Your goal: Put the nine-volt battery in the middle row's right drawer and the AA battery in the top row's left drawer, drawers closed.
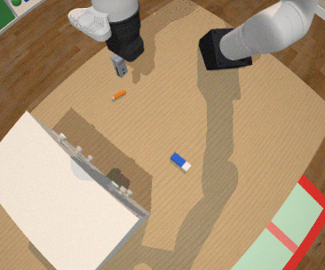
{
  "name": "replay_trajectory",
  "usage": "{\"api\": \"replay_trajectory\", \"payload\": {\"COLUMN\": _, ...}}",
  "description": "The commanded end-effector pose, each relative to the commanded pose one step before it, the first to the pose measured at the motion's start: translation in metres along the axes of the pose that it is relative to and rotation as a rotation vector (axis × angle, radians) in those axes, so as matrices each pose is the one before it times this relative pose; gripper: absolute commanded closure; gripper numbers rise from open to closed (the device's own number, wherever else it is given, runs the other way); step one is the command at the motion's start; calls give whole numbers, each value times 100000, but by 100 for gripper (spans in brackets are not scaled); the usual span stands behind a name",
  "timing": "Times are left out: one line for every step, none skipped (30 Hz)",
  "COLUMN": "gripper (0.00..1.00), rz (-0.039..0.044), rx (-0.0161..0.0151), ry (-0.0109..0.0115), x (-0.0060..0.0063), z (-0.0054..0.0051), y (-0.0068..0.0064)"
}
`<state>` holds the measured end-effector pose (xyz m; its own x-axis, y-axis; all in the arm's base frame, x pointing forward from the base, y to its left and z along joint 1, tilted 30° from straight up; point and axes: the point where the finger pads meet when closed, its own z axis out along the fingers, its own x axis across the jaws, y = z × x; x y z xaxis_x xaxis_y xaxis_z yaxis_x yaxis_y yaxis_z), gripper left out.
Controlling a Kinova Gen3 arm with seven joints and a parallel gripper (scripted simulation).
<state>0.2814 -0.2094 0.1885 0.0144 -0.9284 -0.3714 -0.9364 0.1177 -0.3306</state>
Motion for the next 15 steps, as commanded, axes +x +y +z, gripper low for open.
{"api": "replay_trajectory", "payload": {"gripper": 100, "rz": 268, "rx": 40, "ry": 126, "x": 37, "z": -48, "y": -18}}
{"api": "replay_trajectory", "payload": {"gripper": 100, "rz": 193, "rx": -10, "ry": 2, "x": 0, "z": -8, "y": 0}}
{"api": "replay_trajectory", "payload": {"gripper": 100, "rz": 238, "rx": -13, "ry": 3, "x": 0, "z": -10, "y": 0}}
{"api": "replay_trajectory", "payload": {"gripper": 100, "rz": 287, "rx": -15, "ry": 3, "x": 0, "z": -12, "y": 0}}
{"api": "replay_trajectory", "payload": {"gripper": 100, "rz": 339, "rx": -18, "ry": 4, "x": 0, "z": -15, "y": 0}}
{"api": "replay_trajectory", "payload": {"gripper": 100, "rz": 395, "rx": -21, "ry": 5, "x": 0, "z": -17, "y": 1}}
{"api": "replay_trajectory", "payload": {"gripper": 100, "rz": 0, "rx": 0, "ry": 0, "x": 0, "z": 0, "y": 0}}
{"api": "replay_trajectory", "payload": {"gripper": 100, "rz": 0, "rx": 0, "ry": 0, "x": 0, "z": 0, "y": 0}}
{"api": "replay_trajectory", "payload": {"gripper": 100, "rz": 453, "rx": -24, "ry": 5, "x": 0, "z": -19, "y": 1}}
{"api": "replay_trajectory", "payload": {"gripper": 100, "rz": 515, "rx": -27, "ry": 6, "x": -1, "z": -22, "y": 1}}
{"api": "replay_trajectory", "payload": {"gripper": 100, "rz": 580, "rx": -30, "ry": 7, "x": -1, "z": -25, "y": 1}}
{"api": "replay_trajectory", "payload": {"gripper": 100, "rz": 647, "rx": -33, "ry": 8, "x": -1, "z": -28, "y": 1}}
{"api": "replay_trajectory", "payload": {"gripper": 100, "rz": 717, "rx": -36, "ry": 9, "x": -1, "z": -31, "y": 1}}
{"api": "replay_trajectory", "payload": {"gripper": 100, "rz": 789, "rx": -40, "ry": 10, "x": -1, "z": -34, "y": 1}}
{"api": "replay_trajectory", "payload": {"gripper": 100, "rz": 863, "rx": -43, "ry": 12, "x": -1, "z": -37, "y": 2}}
